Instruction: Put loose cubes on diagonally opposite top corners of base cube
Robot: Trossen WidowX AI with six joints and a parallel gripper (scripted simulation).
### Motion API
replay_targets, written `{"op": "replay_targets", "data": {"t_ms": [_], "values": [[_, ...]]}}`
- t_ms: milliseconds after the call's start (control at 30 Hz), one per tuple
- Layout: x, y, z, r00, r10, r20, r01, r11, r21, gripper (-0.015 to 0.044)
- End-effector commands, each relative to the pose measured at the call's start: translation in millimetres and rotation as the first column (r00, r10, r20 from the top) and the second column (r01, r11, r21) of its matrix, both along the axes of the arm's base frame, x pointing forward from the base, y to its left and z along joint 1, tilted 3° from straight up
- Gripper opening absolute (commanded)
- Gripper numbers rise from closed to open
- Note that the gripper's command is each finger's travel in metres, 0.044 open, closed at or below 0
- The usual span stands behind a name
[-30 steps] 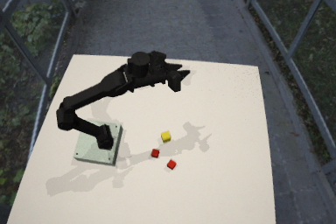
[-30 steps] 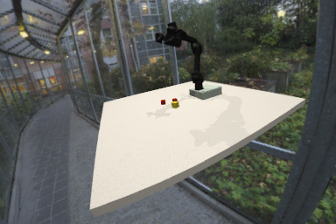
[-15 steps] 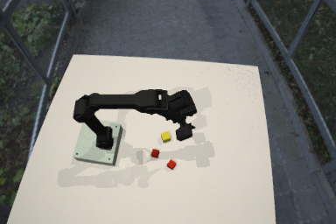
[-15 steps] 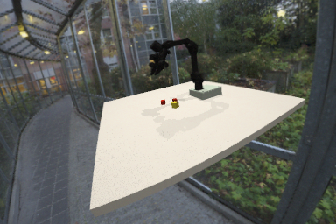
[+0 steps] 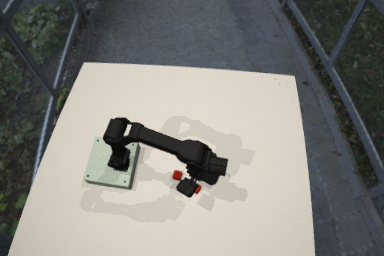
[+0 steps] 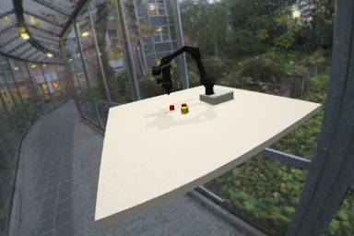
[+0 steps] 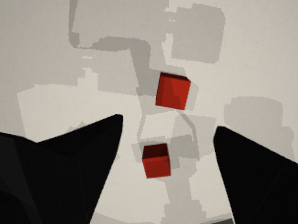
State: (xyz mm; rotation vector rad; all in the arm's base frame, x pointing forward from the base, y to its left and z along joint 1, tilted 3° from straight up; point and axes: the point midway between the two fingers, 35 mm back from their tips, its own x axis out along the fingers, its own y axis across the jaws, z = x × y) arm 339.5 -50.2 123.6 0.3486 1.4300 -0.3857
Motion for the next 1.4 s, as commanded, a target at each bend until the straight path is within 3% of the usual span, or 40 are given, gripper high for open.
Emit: {"op": "replay_targets", "data": {"t_ms": [0, 133, 367, 1367], "values": [[-6.5, -5.8, -4.5, 0.998, -0.055, -0.041, 0.055, 0.999, 0.001, 0.0265], [-5.6, -6.2, -10.2, 0.998, -0.055, -0.041, 0.055, 0.999, 0.001, 0.0265], [-3.0, -8.9, -65.2, 0.998, -0.055, -0.041, 0.055, 0.999, 0.001, 0.0265], [-0.7, -11.3, -113.9, 0.998, -0.055, -0.041, 0.055, 0.999, 0.001, 0.0265]]}}
